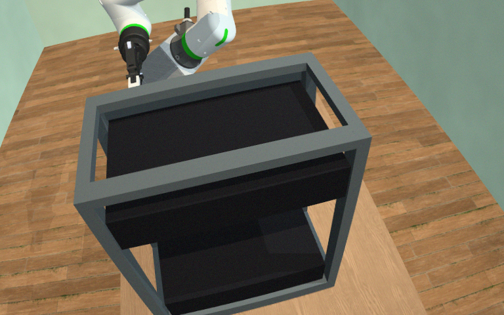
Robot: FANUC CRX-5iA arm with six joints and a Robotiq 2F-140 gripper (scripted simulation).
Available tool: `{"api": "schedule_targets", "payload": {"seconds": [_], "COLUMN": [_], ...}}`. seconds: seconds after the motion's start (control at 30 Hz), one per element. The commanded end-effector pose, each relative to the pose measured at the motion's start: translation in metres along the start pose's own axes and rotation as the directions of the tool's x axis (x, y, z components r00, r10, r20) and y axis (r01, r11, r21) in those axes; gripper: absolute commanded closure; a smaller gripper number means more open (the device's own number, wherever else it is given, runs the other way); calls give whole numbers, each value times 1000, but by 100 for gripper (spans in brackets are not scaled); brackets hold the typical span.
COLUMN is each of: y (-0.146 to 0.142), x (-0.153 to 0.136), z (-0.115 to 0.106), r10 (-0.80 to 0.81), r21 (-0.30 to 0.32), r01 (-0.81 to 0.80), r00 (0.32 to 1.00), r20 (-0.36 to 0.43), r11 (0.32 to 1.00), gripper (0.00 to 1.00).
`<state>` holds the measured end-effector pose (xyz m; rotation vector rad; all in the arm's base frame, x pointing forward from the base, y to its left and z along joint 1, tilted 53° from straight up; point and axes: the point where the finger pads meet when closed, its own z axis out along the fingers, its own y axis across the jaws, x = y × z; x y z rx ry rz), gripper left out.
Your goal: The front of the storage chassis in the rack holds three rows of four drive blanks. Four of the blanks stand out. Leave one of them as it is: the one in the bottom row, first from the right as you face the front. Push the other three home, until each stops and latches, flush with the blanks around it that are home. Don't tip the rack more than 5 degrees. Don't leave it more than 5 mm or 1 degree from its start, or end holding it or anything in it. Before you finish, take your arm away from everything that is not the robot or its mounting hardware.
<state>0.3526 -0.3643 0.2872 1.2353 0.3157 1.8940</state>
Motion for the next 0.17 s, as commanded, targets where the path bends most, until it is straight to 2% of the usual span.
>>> {"api": "schedule_targets", "payload": {"seconds": [0.0, 0.13], "y": [0, 0], "x": [0, 0], "z": [0, 0], "r10": [0, 0], "r21": [0, 0], "r01": [0, 0], "r00": [1000, 1000], "r20": [0, 0], "r11": [1000, 1000], "gripper": [100, 100]}}
